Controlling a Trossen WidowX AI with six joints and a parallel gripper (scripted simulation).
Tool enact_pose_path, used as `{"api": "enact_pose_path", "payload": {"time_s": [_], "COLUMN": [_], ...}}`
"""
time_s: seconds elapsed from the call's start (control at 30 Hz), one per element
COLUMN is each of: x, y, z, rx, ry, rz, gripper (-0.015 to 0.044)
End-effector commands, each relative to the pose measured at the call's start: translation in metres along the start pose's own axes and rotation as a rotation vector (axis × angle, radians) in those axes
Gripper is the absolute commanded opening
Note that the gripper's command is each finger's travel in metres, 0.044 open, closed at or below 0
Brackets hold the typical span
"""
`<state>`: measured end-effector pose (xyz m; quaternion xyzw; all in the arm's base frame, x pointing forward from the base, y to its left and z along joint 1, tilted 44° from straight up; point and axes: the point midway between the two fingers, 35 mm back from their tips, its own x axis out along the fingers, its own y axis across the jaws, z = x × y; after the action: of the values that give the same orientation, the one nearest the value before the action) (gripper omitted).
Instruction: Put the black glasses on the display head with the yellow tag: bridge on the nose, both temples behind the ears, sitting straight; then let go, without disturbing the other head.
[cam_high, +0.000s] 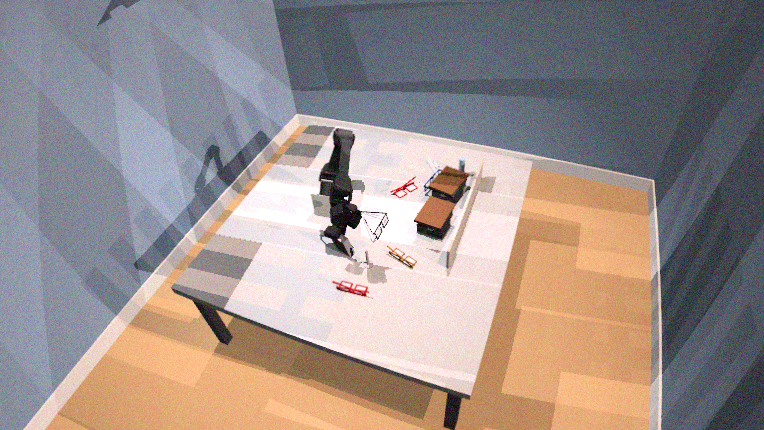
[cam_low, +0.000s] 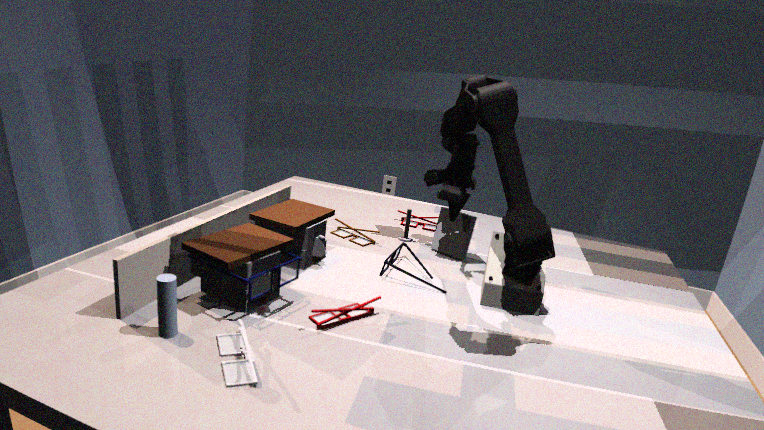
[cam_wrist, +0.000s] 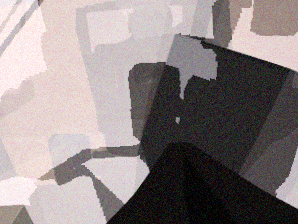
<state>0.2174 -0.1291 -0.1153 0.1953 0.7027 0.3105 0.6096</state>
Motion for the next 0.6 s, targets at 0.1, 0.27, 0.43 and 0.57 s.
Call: {"api": "enact_pose_path", "payload": {"time_s": [0.1, 0.27, 0.43, 0.57], "x": [0.001, 0.001, 0.002, 0.002], "y": [-0.006, -0.01, -0.013, -0.016], "z": [-0.001, -0.001, -0.002, -0.002], "rx": [-0.002, -0.002, -0.002, -0.002], "ry": [0.006, 0.006, 0.006, 0.006], "rz": [0.001, 0.0, 0.0, 0.0], "gripper": [0.0, 0.0, 0.0, 0.0]}}
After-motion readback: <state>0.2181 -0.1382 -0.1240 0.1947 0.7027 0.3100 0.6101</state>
